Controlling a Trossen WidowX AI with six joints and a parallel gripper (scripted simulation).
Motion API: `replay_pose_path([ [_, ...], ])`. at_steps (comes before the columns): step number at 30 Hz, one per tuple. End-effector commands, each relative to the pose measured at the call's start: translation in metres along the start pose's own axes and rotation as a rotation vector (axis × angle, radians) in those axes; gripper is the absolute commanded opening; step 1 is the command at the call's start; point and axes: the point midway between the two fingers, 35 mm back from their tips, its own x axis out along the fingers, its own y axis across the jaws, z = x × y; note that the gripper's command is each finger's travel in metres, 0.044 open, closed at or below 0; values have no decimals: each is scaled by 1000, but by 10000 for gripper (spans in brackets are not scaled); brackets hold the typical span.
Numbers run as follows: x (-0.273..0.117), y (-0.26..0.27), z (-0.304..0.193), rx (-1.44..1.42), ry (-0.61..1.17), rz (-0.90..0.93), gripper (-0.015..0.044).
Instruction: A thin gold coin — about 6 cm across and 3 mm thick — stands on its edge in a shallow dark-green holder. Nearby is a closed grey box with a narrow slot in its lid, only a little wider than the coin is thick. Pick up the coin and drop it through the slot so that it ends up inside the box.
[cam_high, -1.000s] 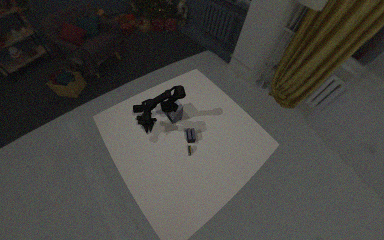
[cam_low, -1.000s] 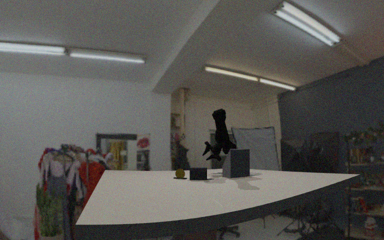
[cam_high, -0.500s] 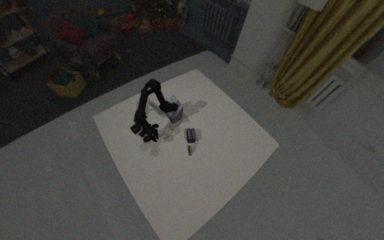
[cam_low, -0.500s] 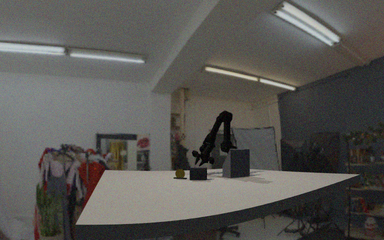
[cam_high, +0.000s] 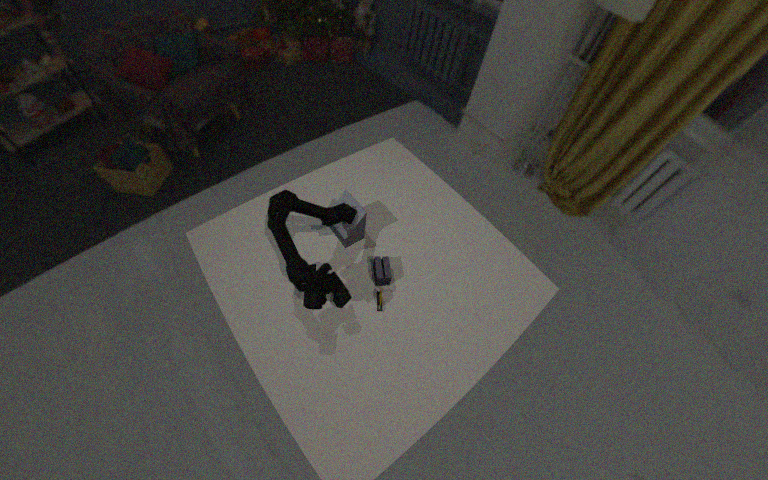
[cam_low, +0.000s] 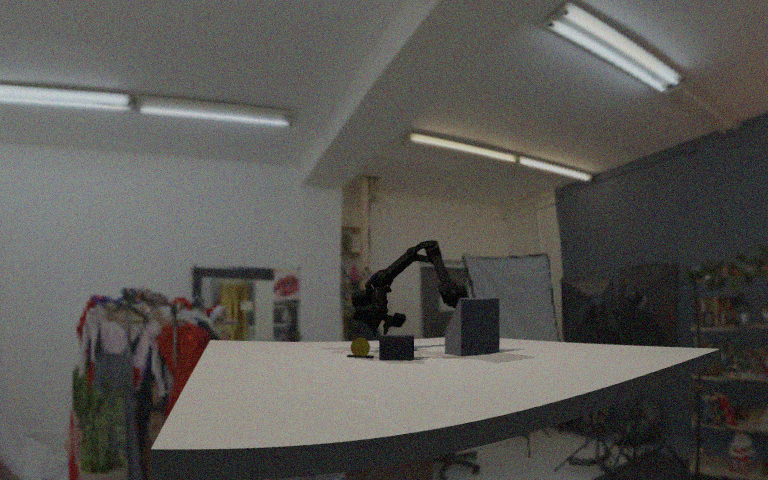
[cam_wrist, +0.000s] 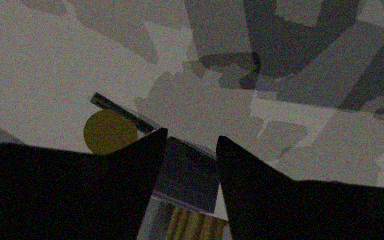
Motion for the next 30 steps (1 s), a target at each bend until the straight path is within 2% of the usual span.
replay_pose_path([
  [1,14,30,-27,-221,-41,-136,161],
  [8,24,80,-82,-628,-247,-370,161],
  [14,25,114,-134,-904,-446,-459,161],
  [20,25,115,-135,-910,-451,-461,161],
  [24,51,109,-117,-910,-452,-461,161],
  [30,57,107,-113,-910,-453,-461,161],
])
